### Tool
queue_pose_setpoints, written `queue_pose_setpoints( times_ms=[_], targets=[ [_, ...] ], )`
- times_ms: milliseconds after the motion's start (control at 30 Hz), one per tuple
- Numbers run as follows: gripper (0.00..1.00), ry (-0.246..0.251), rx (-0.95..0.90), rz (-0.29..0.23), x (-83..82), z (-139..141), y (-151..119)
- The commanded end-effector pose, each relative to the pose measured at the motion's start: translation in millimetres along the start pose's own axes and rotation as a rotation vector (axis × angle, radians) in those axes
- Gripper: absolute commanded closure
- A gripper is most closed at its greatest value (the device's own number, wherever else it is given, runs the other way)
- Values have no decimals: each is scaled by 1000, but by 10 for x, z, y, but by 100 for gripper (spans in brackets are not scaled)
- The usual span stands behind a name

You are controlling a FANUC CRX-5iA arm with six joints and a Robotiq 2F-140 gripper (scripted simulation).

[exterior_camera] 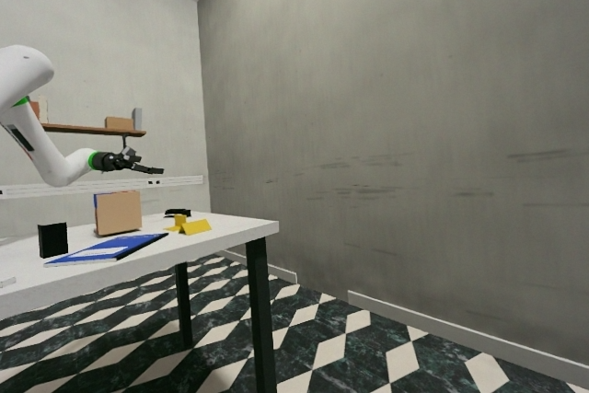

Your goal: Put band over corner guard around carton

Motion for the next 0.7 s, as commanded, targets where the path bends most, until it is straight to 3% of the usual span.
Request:
queue_pose_setpoints(
  times_ms=[0, 567, 667],
  targets=[
    [0, 0, 2, 0, -2, 1, 10],
    [0, 0, 2, 0, -2, 1, 10],
    [0, -22, 33, -15, -1, 25, 6]
  ],
)
Point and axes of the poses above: the point where the finger pads meet when closed, its own x axis out along the fingers, its own z axis across the jaws, y = z × x, the point moved 5 cm from there along -x, back along the fingers, and after that the axes turned 2 degrees about x, right-handed, at the moved point
